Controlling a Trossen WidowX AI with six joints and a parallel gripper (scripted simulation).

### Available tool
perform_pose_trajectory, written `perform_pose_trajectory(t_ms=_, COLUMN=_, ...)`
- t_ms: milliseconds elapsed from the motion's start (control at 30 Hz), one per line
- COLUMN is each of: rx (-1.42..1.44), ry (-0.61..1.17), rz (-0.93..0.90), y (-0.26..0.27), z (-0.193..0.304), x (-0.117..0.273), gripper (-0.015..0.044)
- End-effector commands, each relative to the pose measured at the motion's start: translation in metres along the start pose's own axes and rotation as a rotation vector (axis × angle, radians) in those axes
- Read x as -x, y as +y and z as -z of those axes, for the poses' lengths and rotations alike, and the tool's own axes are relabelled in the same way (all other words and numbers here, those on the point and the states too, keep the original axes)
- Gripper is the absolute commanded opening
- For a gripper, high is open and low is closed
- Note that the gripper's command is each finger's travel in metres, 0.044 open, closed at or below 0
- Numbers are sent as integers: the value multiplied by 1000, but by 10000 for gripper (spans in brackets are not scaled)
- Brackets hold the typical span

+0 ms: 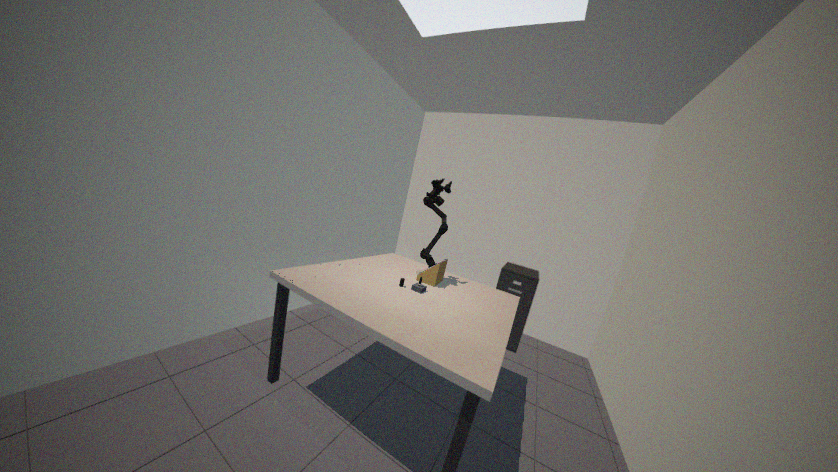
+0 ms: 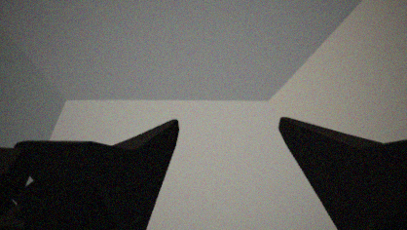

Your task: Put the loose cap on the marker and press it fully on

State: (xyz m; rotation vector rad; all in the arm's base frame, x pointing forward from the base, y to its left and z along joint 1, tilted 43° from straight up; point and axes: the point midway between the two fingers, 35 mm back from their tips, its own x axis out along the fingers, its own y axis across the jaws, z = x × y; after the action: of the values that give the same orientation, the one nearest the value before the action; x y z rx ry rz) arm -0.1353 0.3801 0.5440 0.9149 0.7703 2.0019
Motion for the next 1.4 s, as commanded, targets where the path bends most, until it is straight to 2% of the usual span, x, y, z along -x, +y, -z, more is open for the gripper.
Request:
perform_pose_trajectory(t_ms=0, rx=-5, ry=-1, rz=-2, y=1, z=0, x=0, gripper=374)
perform_pose_trajectory(t_ms=167, rx=-98, ry=-26, rz=-98, y=32, z=-5, x=12, gripper=243)
perform_pose_trajectory(t_ms=300, rx=-120, ry=-44, rz=-270, y=86, z=-12, x=35, gripper=242)
perform_pose_trajectory(t_ms=500, rx=-144, ry=-101, rz=-512, y=157, z=-32, x=89, gripper=242)
perform_pose_trajectory(t_ms=767, rx=-195, ry=-155, rz=-882, y=240, z=-57, x=188, gripper=242)
perform_pose_trajectory(t_ms=967, rx=-241, ry=-185, rz=-1161, y=280, z=-77, x=273, gripper=242)
perform_pose_trajectory(t_ms=1167, rx=-285, ry=-226, rz=-1441, y=297, z=-100, x=365, gripper=242)
perform_pose_trajectory(t_ms=1367, rx=-351, ry=-267, rz=-1711, y=288, z=-124, x=456, gripper=242)
